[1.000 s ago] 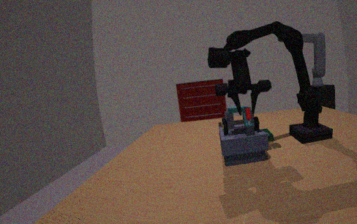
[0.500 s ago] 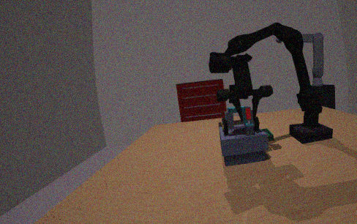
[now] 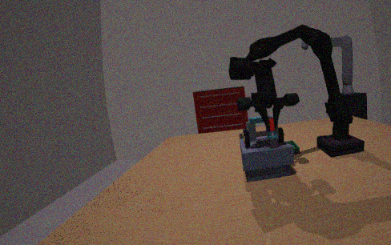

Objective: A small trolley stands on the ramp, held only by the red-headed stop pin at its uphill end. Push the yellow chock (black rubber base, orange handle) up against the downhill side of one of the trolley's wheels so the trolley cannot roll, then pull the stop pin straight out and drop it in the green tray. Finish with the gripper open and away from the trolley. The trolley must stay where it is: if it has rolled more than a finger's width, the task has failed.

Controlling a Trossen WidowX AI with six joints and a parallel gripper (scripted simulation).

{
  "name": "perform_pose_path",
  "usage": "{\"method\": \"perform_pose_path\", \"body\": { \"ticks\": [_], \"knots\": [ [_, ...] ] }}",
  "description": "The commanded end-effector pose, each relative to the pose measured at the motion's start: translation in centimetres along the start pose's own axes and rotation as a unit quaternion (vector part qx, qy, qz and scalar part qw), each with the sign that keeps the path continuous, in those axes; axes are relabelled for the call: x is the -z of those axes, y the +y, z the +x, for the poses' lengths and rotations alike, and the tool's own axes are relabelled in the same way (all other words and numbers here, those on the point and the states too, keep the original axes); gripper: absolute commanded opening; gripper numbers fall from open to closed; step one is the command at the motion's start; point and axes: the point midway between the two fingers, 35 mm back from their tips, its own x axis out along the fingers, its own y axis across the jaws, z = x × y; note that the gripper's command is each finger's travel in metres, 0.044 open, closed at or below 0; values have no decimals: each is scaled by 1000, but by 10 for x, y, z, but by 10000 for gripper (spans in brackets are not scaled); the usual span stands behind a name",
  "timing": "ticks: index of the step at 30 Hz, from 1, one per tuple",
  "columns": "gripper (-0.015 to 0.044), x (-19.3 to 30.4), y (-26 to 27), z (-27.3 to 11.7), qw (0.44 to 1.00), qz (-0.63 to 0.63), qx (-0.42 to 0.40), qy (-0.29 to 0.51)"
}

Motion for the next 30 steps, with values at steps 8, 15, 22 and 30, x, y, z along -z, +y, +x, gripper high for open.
{"method": "perform_pose_path", "body": {
  "ticks": [8, 15, 22, 30],
  "knots": [
    [0, 1, -1, -7, 1000, 2, 1, 1],
    [0, 1, -2, -12, 1000, 2, 1, 1],
    [0, 1, -2, -17, 1000, 2, 1, 1],
    [0, 2, -2, -22, 1000, 2, 1, 1]
  ]
}}
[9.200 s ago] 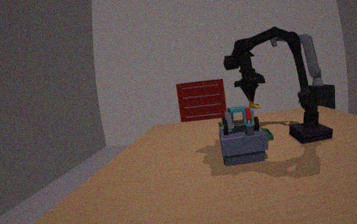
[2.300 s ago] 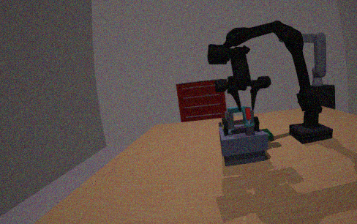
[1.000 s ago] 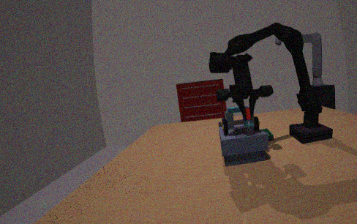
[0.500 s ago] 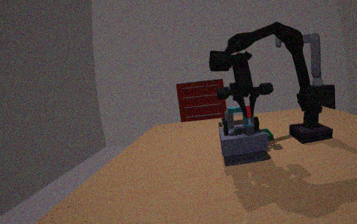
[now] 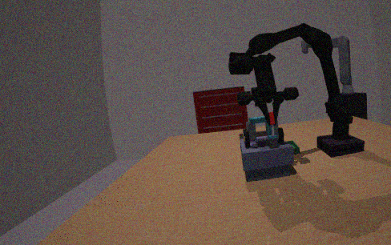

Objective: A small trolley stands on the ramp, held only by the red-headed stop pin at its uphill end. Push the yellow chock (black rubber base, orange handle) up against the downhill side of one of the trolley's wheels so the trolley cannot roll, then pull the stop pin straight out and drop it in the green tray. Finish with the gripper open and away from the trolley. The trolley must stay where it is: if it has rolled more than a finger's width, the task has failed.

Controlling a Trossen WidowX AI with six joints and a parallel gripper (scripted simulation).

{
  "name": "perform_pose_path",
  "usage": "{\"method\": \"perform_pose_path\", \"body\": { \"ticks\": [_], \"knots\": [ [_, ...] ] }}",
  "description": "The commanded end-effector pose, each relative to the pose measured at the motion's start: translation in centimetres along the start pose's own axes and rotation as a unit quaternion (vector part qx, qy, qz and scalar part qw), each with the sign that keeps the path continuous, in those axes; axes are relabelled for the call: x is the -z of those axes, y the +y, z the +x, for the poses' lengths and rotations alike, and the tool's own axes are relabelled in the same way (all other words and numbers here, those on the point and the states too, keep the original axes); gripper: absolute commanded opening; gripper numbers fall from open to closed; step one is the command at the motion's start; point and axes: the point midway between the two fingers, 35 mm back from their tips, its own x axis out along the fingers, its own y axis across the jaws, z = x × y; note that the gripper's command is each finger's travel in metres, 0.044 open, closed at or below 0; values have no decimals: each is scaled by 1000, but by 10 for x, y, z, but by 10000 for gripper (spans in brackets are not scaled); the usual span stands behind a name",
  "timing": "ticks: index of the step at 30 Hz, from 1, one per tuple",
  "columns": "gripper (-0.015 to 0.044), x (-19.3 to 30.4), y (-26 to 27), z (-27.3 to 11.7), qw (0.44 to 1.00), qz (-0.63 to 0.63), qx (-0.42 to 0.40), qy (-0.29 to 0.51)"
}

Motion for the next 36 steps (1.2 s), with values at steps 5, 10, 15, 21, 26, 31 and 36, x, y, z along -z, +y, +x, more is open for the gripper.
{"method": "perform_pose_path", "body": {
  "ticks": [5, 10, 15, 21, 26, 31, 36],
  "knots": [
    [0, 2, 0, -8, 1000, -3, -1, 2],
    [0, 2, 1, -11, 1000, -3, -1, 2],
    [0, 2, 1, -14, 1000, -3, -1, 2],
    [0, 2, 1, -17, 1000, -3, -1, 2],
    [0, 3, 1, -20, 1000, -3, -1, 2],
    [0, 4, 1, -22, 1000, -3, -1, 2],
    [0, 5, 1, -24, 1000, -3, -1, 2]
  ]
}}
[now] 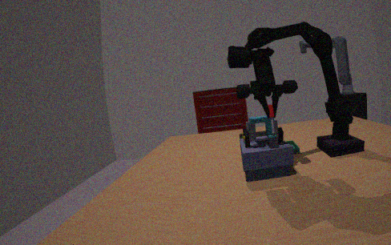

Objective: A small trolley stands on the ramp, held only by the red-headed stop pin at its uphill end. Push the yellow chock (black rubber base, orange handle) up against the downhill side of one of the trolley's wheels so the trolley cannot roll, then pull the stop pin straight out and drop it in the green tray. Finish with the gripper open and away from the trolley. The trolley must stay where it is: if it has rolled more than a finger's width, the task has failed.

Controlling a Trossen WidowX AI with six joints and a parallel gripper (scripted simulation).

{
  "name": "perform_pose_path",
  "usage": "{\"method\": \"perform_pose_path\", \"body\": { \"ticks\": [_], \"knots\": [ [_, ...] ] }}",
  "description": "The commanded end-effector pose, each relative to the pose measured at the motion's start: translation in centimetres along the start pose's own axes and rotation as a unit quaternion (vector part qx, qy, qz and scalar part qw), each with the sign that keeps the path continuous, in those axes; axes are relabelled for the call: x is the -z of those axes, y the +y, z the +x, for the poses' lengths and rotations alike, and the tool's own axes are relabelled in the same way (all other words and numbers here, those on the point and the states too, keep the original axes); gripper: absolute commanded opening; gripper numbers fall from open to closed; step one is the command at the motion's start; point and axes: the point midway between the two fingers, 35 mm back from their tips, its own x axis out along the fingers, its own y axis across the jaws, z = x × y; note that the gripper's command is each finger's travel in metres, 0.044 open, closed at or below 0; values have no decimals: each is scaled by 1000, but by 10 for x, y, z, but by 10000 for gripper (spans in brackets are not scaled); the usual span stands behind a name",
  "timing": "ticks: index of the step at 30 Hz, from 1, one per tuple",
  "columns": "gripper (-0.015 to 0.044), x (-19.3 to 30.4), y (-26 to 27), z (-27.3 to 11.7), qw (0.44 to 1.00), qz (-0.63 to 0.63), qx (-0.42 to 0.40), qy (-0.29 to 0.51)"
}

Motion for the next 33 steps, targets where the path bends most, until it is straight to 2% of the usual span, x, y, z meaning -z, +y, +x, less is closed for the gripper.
{"method": "perform_pose_path", "body": {
  "ticks": [1, 27, 33],
  "knots": [
    [0, 3, 2, -4, 1000, -2, -3, 4],
    [0, 34, 2, -2, 1000, -2, -3, 5],
    [0, 33, -12, 0, 1000, -2, -2, 5]
  ]
}}
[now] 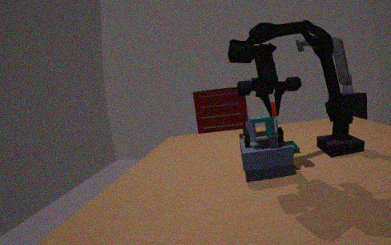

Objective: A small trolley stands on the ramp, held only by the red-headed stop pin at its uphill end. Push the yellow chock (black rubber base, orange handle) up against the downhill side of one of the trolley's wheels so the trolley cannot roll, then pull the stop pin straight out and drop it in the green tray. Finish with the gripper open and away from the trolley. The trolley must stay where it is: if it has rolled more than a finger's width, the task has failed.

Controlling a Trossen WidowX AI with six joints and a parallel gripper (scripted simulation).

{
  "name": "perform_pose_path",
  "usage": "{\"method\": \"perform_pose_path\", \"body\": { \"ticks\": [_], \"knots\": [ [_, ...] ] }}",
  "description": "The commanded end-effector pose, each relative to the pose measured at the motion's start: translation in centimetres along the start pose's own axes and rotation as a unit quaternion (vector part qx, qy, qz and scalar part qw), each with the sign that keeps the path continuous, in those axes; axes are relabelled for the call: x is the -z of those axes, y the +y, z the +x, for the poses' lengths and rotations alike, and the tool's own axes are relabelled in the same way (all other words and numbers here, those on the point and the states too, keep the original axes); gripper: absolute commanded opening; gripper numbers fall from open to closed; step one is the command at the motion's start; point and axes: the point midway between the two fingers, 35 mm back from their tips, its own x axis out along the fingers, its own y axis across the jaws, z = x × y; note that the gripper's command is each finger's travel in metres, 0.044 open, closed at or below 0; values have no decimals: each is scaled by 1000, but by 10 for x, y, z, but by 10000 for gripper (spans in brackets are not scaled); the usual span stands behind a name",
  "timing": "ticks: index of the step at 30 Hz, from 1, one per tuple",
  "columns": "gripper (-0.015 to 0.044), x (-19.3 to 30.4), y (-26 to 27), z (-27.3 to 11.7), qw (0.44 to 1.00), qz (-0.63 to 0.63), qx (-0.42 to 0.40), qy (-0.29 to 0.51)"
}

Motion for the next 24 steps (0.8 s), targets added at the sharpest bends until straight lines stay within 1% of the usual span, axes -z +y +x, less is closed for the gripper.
{"method": "perform_pose_path", "body": {
  "ticks": [1, 19, 24],
  "knots": [
    [0, 1, -12, 0, 1000, 1, 0, 1],
    [0, 3, -75, 2, 1000, 2, 3, 1],
    [0, 3, -79, 2, 1000, 2, 3, 1]
  ]
}}
